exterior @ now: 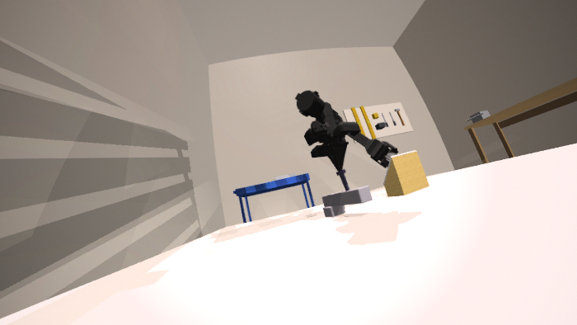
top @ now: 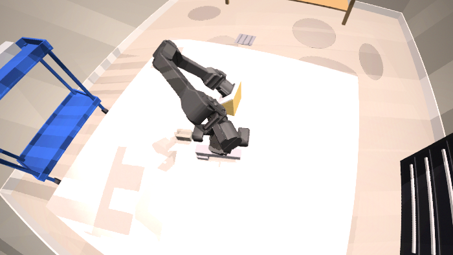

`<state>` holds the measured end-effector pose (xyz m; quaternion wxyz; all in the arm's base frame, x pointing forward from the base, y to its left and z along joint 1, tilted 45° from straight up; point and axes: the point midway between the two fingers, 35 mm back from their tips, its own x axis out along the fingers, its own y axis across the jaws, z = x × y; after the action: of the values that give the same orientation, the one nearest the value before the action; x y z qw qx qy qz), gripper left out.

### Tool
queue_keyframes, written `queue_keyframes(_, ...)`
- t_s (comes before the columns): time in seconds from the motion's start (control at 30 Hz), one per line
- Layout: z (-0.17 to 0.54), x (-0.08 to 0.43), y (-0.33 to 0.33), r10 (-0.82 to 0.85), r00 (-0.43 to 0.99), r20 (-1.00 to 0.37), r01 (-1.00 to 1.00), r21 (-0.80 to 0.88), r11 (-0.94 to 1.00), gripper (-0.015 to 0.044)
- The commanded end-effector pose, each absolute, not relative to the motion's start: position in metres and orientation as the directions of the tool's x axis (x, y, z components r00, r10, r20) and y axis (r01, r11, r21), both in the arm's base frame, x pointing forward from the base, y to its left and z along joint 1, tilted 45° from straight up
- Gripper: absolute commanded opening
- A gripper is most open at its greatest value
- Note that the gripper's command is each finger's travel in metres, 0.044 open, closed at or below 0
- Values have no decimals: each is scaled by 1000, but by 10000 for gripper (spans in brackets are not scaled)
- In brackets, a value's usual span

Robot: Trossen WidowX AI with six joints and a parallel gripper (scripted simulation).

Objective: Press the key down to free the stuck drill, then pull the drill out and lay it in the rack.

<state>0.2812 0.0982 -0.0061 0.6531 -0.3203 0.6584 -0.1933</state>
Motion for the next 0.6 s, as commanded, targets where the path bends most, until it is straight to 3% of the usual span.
queue_keyframes(0.0,-17,276,82,-694,14,-720,-175,-685,707,0)
queue_keyframes(0.57,-21,276,76,-694,14,-720,-175,-685,707,0)
